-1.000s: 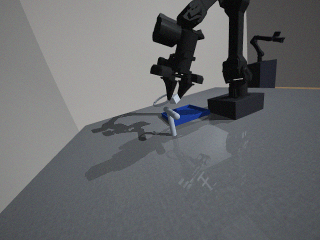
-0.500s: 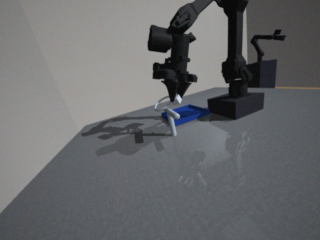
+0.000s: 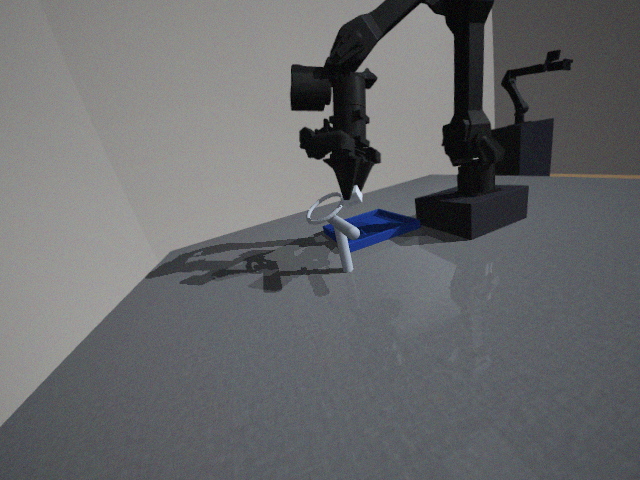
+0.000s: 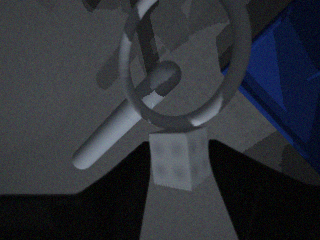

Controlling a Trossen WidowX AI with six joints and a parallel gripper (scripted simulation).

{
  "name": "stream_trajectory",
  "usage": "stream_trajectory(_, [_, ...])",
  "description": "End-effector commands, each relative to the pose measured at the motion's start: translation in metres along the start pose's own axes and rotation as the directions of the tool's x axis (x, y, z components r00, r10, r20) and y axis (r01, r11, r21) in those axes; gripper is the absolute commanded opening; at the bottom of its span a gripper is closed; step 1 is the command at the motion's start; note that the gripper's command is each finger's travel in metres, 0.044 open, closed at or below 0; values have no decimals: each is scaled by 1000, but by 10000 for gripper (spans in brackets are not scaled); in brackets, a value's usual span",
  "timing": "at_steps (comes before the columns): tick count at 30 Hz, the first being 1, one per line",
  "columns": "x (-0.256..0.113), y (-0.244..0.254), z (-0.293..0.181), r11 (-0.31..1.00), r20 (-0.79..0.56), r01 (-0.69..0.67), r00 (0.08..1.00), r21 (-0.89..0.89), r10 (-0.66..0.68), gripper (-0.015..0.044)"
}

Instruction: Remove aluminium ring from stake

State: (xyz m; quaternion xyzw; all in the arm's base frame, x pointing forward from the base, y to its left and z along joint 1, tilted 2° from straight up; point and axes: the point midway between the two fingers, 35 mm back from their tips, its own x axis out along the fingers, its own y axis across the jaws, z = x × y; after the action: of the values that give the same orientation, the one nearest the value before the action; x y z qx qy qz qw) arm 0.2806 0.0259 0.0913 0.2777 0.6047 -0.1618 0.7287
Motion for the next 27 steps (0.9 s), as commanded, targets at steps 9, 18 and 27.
stream_trajectory(9, [-2, -13, -2, 981, -144, -87, 988, -176, 62, 0])
stream_trajectory(18, [-9, -19, 0, 941, -213, -191, 968, -279, 133, 0])
stream_trajectory(27, [-16, -24, 3, 878, -265, -308, 939, -365, 219, 0])
